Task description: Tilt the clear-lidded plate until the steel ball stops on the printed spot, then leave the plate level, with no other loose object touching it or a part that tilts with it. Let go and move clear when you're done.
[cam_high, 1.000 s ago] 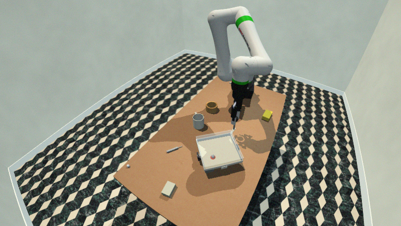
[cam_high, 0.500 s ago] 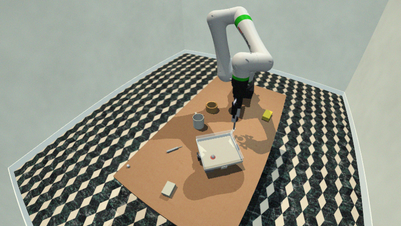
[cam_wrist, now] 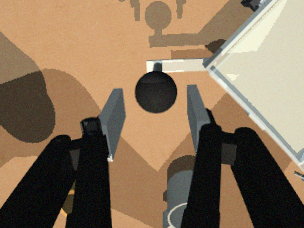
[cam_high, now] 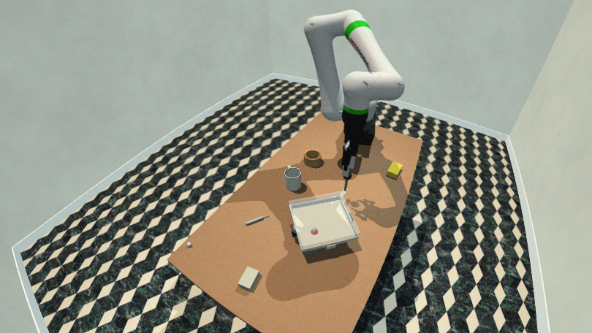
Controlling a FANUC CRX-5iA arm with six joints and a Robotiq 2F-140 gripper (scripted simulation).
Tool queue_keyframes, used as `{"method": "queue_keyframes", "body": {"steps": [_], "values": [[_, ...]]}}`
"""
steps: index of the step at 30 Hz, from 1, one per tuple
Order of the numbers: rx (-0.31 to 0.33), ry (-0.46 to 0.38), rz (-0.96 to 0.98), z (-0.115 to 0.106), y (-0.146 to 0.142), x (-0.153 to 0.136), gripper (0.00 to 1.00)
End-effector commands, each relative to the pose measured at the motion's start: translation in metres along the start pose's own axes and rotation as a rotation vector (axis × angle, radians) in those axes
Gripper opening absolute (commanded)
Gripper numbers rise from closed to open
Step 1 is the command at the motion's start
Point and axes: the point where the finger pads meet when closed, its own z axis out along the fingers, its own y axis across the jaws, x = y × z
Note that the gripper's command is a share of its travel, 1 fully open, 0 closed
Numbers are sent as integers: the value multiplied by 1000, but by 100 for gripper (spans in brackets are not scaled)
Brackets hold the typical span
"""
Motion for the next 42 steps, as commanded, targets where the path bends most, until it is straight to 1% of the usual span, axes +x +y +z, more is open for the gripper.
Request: {"method": "queue_keyframes", "body": {"steps": [1, 16, 17, 42], "values": [[0, 0, 0, -2, 0, 0, 42], [0, 0, 0, -6, 0, 0, 42], [0, 0, 0, -6, 0, 0, 100], [0, 0, 0, -6, 0, 0, 100]]}}
